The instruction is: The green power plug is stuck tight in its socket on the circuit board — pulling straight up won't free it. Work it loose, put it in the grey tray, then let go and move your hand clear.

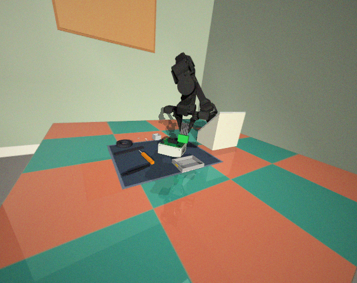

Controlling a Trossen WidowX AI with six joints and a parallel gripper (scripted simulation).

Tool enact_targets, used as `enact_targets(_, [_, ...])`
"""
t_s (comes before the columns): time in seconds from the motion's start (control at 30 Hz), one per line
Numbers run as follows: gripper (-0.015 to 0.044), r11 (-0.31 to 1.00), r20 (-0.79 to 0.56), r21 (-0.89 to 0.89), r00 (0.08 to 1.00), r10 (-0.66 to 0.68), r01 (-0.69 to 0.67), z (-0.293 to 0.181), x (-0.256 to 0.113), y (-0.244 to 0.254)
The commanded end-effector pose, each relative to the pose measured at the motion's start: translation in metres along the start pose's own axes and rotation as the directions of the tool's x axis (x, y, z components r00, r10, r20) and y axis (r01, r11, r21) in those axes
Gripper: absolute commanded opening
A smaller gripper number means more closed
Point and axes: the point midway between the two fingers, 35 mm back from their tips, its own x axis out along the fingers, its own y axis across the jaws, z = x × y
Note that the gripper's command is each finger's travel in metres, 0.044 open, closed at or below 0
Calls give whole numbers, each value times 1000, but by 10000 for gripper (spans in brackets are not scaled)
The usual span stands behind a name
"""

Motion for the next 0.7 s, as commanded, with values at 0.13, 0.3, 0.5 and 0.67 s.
enact_targets(0.13, [0,1000,1,5,1000,5,-5,14,0,19])
enact_targets(0.3, [0,1000,1,6,1000,5,-5,23,0,31])
enact_targets(0.5, [0,1000,2,6,1000,6,-6,30,0,40])
enact_targets(0.67, [0,1000,2,6,1000,6,-6,30,5,40])
